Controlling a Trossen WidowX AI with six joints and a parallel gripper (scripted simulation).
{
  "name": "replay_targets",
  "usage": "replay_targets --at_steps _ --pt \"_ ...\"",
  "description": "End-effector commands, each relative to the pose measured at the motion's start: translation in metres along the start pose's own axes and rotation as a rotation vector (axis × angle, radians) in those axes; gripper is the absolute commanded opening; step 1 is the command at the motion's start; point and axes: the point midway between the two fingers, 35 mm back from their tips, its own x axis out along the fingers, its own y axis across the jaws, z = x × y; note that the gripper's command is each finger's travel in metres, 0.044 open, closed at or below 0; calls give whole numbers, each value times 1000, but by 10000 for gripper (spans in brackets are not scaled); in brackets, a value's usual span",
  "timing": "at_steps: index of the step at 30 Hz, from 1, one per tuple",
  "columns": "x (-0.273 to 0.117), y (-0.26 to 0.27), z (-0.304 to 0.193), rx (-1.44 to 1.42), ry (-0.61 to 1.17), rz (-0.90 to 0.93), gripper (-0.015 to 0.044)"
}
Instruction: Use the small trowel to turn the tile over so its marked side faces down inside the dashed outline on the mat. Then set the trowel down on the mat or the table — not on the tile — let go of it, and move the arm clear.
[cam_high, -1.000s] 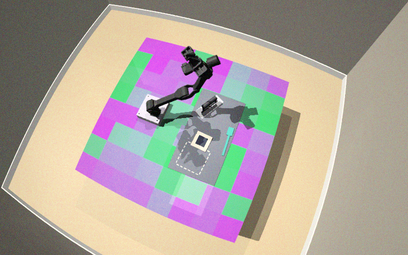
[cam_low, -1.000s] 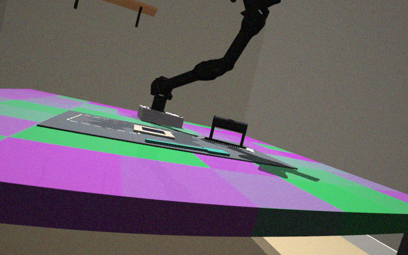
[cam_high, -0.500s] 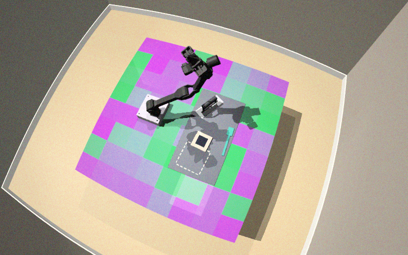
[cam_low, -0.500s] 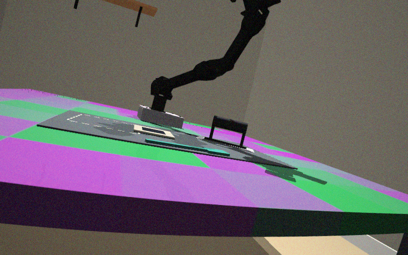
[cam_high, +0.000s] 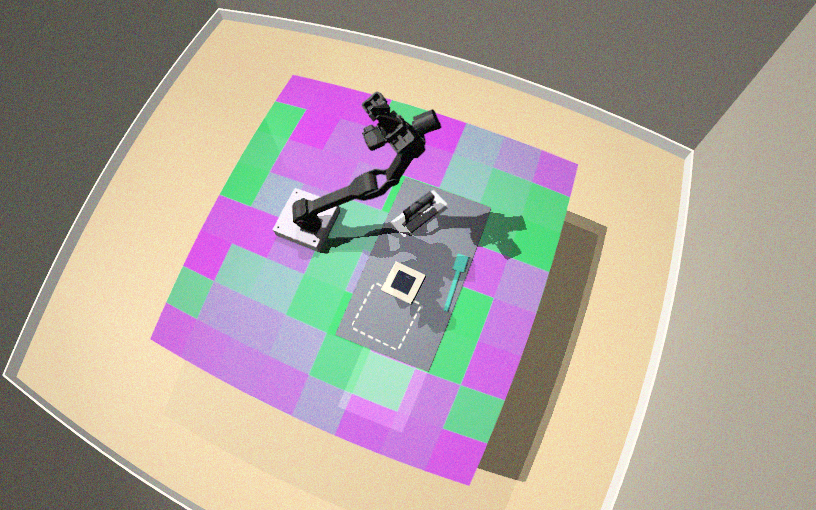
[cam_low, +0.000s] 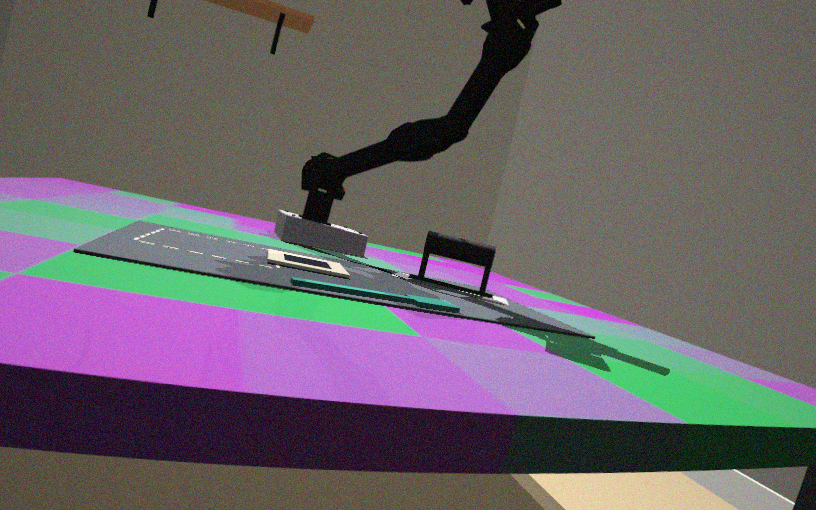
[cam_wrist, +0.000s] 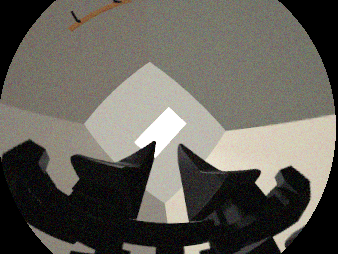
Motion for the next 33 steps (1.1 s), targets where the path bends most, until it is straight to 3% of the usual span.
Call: replay_targets --at_steps 1,3,17,33 --pt "5 10 3 60 -15 -22 231" --pt "11 21 8 120 -35 -35 270" --pt "60 87 53 543 -198 -93 270" --pt "108 107 151 900 -506 -109 270"
